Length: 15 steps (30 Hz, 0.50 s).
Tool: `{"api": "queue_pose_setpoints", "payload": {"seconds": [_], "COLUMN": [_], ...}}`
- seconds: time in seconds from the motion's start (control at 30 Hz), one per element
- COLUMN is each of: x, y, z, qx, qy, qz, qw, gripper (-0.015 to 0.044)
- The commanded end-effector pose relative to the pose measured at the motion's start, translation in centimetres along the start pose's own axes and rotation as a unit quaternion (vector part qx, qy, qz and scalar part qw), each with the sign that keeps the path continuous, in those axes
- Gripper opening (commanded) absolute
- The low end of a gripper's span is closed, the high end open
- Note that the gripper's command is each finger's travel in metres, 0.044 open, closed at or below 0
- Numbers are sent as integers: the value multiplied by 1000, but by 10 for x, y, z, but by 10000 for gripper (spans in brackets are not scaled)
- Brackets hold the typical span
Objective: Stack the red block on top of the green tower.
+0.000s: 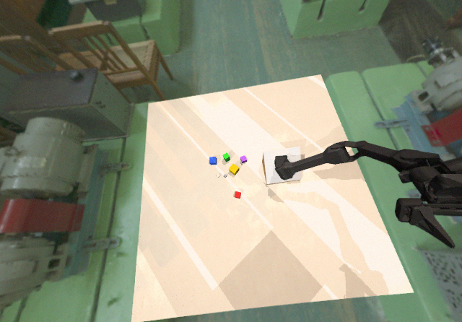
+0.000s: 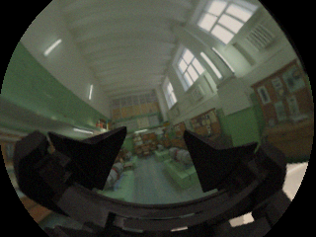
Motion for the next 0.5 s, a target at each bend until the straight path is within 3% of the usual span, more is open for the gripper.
{"api": "queue_pose_setpoints", "payload": {"seconds": [0.0, 0.13, 0.47], "x": [-1, -22, -49], "y": [2, 40, 80], "z": [-3, -65, -191], "qx": [-4, -88, -242], "qy": [-2, -35, -64], "qz": [2, 38, 98], "qw": [1000, 995, 963], "gripper": [426, 440, 440]}}
Point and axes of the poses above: the point midway between the two fingers, 35 mm back from their tips, its own y axis out along the fingers, its own z axis across the jaws, x = y × z, the point moved 3 cm from there along -y, back along the fingers, and after that the axes turned 8 degrees about y, right-handed, at the moved point
